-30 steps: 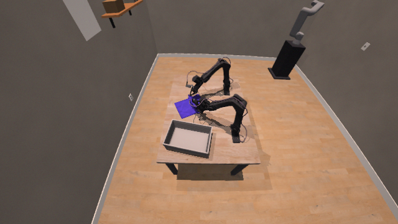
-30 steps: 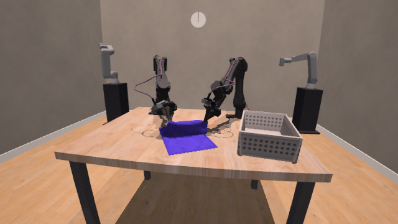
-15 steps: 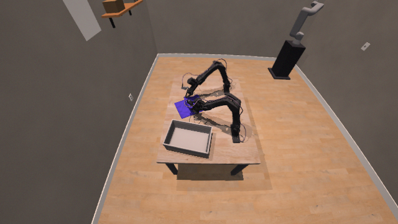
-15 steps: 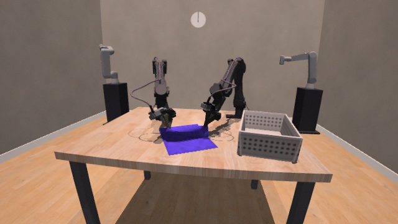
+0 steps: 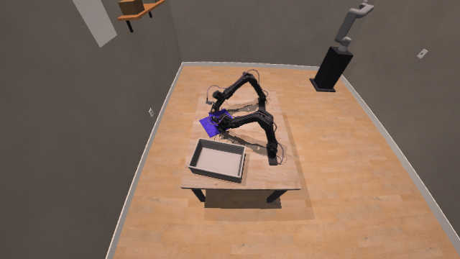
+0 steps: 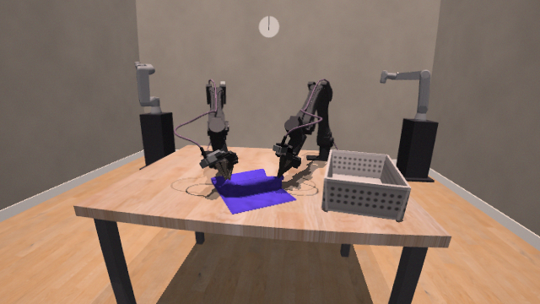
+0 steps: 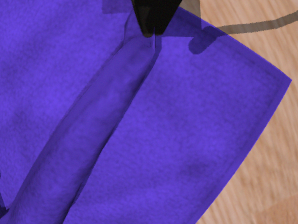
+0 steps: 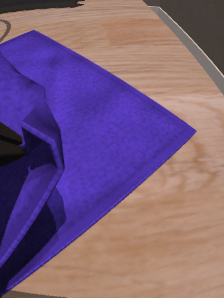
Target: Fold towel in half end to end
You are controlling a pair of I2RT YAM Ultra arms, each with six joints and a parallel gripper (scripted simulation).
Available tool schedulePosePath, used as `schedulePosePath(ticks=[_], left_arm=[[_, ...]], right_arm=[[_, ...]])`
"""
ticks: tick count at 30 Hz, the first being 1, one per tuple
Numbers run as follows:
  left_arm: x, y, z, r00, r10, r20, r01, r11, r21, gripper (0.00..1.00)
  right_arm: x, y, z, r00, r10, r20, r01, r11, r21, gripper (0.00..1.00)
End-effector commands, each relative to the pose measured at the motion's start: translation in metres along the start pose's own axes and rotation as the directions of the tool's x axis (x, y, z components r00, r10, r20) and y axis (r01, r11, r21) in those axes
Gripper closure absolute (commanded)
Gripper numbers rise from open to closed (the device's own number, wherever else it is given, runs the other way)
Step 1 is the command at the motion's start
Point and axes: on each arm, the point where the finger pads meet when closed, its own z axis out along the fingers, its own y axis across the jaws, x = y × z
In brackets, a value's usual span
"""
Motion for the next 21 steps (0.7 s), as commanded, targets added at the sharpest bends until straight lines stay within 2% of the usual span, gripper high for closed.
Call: schedulePosePath(ticks=[1,6,7,10,11,15,20,21], left_arm=[[-0.026,0.011,0.005,1.000,0.021,-0.003,-0.021,1.000,-0.005,1.00],[-0.032,0.019,0.008,1.000,0.021,-0.002,-0.021,1.000,-0.005,1.00],[-0.036,0.025,0.017,1.000,0.026,-0.001,-0.026,1.000,-0.010,1.00],[-0.037,0.028,0.017,1.000,0.026,0.001,-0.026,0.999,-0.019,1.00],[-0.037,0.036,0.026,1.000,0.011,-0.019,-0.012,0.999,-0.050,1.00],[-0.037,0.045,0.034,0.999,0.011,-0.037,-0.014,0.998,-0.064,1.00],[-0.039,0.047,0.035,0.999,0.012,-0.037,-0.014,0.998,-0.064,1.00],[-0.041,0.053,0.039,0.999,-0.020,-0.034,0.017,0.996,-0.088,1.00]], right_arm=[[-0.033,-0.008,0.010,0.998,0.025,0.055,-0.027,0.999,0.034,1.00],[-0.038,-0.003,0.016,0.998,0.024,0.056,-0.026,0.999,0.034,1.00],[-0.042,-0.006,0.027,0.998,0.030,0.059,-0.032,0.999,0.038,1.00],[-0.043,-0.006,0.027,0.998,0.025,0.059,-0.027,0.999,0.038,1.00],[-0.045,-0.007,0.036,0.998,0.004,0.055,-0.006,0.999,0.034,1.00],[-0.049,-0.006,0.045,0.999,0.007,0.043,-0.009,0.999,0.041,1.00],[-0.050,-0.005,0.047,0.999,0.007,0.043,-0.009,0.999,0.041,1.00],[-0.052,-0.003,0.057,0.999,0.005,0.039,-0.006,1.000,0.030,1.00]])
